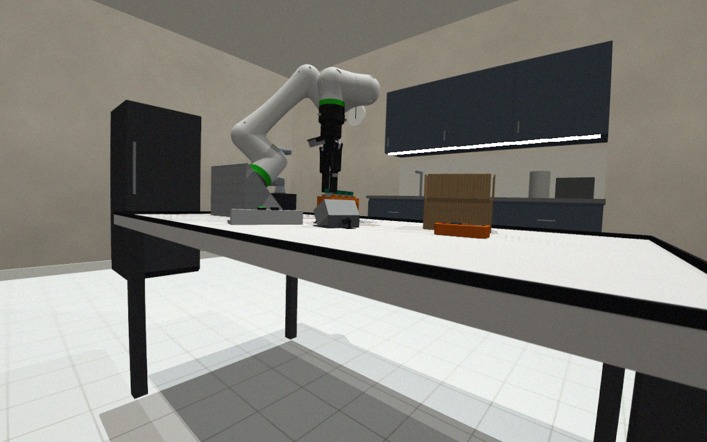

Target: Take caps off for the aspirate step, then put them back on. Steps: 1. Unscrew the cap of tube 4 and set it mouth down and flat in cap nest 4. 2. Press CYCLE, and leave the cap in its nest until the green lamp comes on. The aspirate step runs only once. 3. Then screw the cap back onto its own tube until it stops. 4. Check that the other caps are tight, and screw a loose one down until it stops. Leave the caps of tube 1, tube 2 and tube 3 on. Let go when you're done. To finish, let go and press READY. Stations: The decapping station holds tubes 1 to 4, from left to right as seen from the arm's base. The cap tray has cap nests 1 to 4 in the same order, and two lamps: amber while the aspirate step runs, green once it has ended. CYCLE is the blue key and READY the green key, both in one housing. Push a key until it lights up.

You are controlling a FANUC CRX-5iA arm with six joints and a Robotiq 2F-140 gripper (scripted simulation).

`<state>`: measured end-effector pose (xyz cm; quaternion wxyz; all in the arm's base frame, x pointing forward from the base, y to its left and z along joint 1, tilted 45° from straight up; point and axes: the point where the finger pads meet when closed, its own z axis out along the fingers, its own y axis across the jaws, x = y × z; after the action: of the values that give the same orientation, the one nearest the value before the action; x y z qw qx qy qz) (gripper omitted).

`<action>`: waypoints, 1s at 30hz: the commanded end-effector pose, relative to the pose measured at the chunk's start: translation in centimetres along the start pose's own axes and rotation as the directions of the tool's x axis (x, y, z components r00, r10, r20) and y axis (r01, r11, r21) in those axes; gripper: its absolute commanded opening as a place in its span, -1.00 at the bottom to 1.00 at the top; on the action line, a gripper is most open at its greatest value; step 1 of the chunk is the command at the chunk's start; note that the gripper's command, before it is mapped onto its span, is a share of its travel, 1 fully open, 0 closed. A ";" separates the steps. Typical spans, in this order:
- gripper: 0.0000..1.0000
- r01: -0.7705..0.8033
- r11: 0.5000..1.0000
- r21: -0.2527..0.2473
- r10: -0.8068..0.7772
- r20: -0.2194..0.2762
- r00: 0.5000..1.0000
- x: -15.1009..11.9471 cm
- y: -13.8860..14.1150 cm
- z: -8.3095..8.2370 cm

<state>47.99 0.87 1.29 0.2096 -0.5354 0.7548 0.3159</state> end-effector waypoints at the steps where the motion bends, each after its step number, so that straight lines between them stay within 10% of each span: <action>1: -0.18 0.000 1.000 0.002 0.000 -0.001 1.000 0.0 0.0 -0.1; 9: -0.18 0.436 0.900 0.001 -0.436 -0.002 0.900 0.0 0.0 -0.1; 22: -0.18 0.866 0.500 0.000 -0.866 -0.002 0.500 0.0 0.0 -0.1; 30: -0.41 0.866 0.500 0.000 -0.866 -0.002 0.500 0.0 0.0 -0.1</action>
<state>47.98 0.86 1.30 0.3393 -0.8409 0.3862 0.1689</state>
